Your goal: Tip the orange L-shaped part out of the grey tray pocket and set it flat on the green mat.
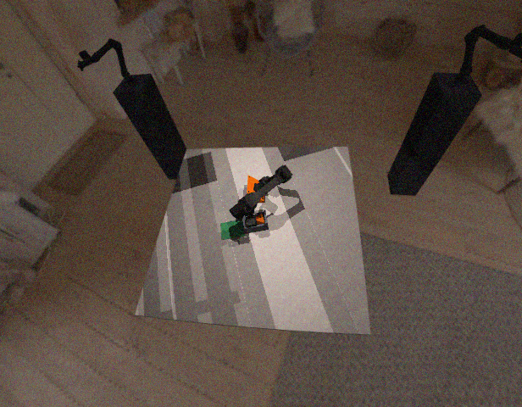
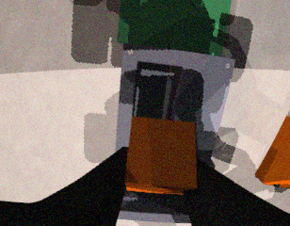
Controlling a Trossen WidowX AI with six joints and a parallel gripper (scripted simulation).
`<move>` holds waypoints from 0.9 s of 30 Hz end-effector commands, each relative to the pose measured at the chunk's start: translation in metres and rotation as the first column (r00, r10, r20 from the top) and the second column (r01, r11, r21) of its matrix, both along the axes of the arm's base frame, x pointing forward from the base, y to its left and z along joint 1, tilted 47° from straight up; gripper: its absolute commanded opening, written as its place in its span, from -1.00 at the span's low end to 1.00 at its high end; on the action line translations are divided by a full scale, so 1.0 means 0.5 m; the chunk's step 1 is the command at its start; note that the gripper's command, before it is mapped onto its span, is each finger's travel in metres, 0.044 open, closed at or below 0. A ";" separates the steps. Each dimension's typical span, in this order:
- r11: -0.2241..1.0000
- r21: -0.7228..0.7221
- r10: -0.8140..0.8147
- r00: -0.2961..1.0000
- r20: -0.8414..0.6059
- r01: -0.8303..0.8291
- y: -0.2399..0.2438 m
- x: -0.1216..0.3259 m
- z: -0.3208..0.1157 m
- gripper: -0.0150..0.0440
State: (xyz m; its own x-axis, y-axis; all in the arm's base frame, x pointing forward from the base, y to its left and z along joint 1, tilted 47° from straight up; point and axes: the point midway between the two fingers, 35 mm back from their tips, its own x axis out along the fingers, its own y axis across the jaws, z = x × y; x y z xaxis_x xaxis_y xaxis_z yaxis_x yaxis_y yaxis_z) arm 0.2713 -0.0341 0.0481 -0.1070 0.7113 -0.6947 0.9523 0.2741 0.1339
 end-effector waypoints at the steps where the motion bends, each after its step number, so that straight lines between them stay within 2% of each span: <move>1: 1.000 -0.002 0.004 1.000 -0.001 -0.004 -0.010 0.001 0.009 -0.49; 27: 1.000 -0.002 0.004 1.000 -0.002 -0.004 -0.057 0.008 0.055 -0.49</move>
State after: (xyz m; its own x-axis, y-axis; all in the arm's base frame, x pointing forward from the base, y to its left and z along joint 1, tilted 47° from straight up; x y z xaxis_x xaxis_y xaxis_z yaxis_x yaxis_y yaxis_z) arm 0.2754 -0.0605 0.0757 -0.1042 0.7110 -0.6954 0.9524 0.2727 0.1361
